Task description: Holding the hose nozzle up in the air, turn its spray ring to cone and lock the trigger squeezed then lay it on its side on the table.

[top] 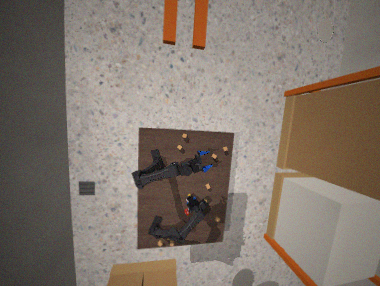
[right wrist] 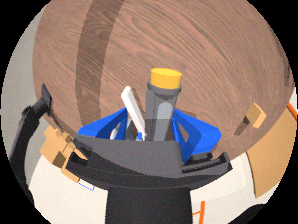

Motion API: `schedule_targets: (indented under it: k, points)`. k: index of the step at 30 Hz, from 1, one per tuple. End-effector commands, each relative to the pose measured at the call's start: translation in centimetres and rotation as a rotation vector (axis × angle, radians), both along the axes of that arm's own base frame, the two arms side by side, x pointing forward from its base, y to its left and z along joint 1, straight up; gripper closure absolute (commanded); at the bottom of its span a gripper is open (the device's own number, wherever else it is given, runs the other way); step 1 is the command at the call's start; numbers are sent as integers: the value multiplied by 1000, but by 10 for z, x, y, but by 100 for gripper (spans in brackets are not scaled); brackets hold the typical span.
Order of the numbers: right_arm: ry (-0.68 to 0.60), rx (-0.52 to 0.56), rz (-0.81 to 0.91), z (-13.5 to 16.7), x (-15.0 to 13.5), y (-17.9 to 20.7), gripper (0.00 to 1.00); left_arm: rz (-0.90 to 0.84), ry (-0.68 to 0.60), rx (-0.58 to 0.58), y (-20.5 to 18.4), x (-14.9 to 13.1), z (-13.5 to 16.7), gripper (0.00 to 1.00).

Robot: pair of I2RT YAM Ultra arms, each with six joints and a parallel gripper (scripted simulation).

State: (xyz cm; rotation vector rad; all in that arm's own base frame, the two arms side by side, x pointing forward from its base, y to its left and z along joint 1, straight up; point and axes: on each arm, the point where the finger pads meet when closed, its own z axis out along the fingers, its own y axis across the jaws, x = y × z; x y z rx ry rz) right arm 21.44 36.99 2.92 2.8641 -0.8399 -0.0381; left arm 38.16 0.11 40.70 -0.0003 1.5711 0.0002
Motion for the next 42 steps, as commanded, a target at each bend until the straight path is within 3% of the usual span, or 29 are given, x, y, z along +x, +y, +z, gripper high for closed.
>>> schedule_targets:
  k: [1,3,8,9,11,14,15,17,29,32,42]
  points:
    - [-6,21,10,36,-5,6,37,-5,-29,-8,-1,-4,13,0]
    - [8,-1,6,34,-4,4,37,-5,-29,-8,-1,-4,13,0]
    - [-42,86,7,57,7,27,37,-5,-29,-8,-1,-4,13,0]
    - [-34,74,8,70,-1,10,37,-5,-29,-8,-1,-4,13,0]
    - [-63,123,6,85,4,18,37,-5,-29,-8,-1,-4,13,0]
    - [-59,116,5,81,5,18,37,-5,-29,-8,-1,-4,13,0]
    - [-79,112,-46,84,20,8,37,-5,-29,-8,-1,-4,13,0]
    - [-79,104,-96,73,24,2,37,-5,-29,-8,-1,-4,13,0]
    - [-218,356,-506,114,92,-13,37,-5,-29,-8,-1,-4,13,0]
    - [-226,375,-516,118,92,-11,37,-5,-29,-8,-1,-4,13,0]
    - [-334,559,-839,159,146,-53,37,-5,-29,-8,-1,-4,13,0]
